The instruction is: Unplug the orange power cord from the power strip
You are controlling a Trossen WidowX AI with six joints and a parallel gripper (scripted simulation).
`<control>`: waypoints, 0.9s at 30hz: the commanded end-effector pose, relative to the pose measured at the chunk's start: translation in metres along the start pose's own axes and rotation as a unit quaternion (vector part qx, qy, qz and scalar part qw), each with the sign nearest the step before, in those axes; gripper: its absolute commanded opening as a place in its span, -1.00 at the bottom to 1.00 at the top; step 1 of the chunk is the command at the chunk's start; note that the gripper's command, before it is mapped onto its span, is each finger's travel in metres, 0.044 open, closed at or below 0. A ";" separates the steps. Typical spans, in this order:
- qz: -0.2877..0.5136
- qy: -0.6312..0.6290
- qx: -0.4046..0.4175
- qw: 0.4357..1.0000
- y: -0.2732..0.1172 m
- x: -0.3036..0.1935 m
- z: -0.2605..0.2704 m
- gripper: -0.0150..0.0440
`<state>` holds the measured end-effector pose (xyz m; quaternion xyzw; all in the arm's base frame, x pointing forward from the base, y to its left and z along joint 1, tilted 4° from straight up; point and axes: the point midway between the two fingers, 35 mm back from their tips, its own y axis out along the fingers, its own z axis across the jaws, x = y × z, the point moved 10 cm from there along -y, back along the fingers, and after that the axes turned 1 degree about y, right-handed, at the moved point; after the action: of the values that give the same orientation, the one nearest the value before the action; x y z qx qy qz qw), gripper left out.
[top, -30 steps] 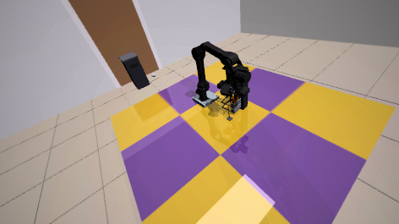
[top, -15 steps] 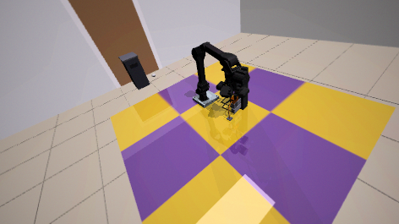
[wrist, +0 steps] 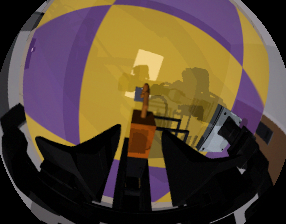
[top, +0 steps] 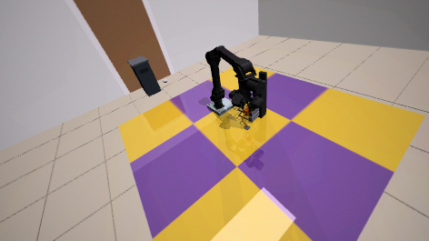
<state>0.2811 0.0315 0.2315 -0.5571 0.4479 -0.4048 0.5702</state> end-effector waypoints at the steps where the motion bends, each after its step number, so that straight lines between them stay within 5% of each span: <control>1: 0.000 0.002 0.003 1.000 -0.001 -0.001 0.000 0.49; 7: -0.001 0.002 0.003 1.000 -0.007 0.028 0.002 1.00; 27: -0.002 0.002 0.003 1.000 -0.013 0.059 0.000 1.00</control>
<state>0.2977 -0.0257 0.2410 -0.5543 0.4472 -0.4100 0.5697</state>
